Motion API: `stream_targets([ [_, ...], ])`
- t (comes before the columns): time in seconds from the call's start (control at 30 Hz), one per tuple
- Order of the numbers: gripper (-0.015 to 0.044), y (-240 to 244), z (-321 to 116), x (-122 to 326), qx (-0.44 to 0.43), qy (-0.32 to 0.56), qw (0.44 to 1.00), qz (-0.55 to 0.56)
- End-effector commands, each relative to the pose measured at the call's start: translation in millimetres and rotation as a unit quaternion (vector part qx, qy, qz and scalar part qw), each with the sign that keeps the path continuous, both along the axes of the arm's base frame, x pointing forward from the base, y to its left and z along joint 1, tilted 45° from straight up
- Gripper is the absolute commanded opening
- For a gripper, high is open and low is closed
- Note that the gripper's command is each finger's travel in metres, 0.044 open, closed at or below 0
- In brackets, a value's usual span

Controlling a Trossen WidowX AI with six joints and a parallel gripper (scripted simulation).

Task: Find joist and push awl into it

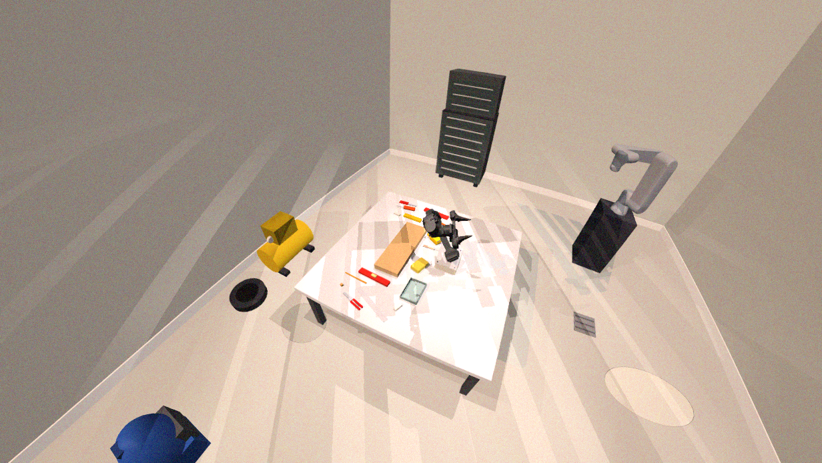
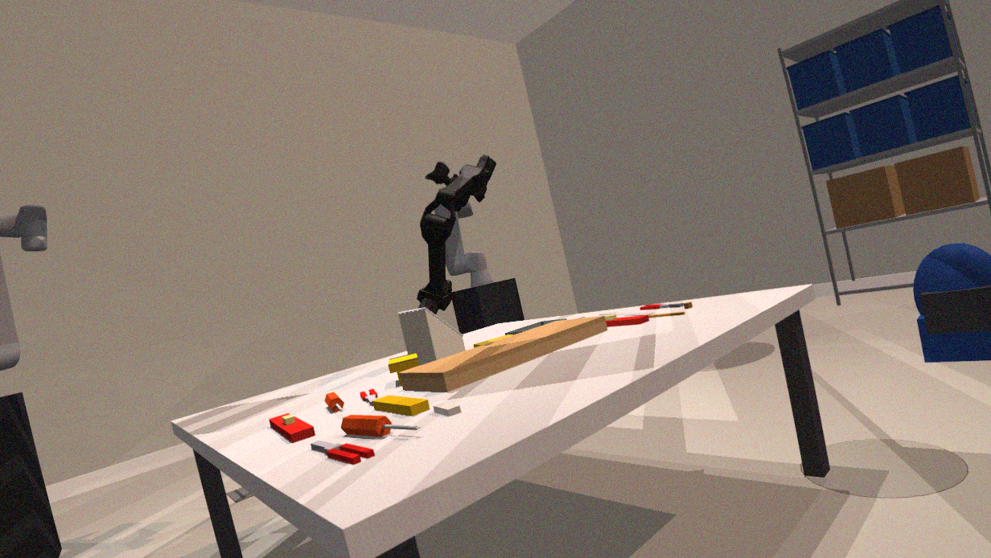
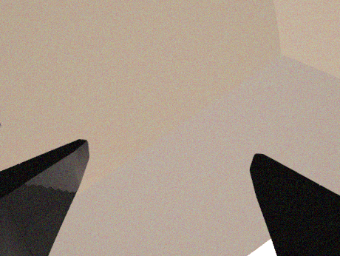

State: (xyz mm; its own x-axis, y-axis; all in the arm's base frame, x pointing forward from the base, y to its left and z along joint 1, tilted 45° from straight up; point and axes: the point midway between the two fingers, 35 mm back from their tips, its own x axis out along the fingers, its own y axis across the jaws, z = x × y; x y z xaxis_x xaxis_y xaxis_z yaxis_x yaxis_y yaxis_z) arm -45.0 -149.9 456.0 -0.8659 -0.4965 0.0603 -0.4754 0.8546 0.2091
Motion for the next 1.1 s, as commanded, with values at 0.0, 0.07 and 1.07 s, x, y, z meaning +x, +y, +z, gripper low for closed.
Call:
stream_targets([
  [0.0, 0.0426, 1.6, 0.4, -2.3, 0.002, 0.0, 1.0, -0.004],
  [0.07, 0.044, 15.0, 2.9, -19.7, 0.014, 0.001, 0.999, -0.039],
  [1.07, 0.044, 431.3, -100.9, 30.0, 0.239, -0.284, 0.729, -0.576],
])
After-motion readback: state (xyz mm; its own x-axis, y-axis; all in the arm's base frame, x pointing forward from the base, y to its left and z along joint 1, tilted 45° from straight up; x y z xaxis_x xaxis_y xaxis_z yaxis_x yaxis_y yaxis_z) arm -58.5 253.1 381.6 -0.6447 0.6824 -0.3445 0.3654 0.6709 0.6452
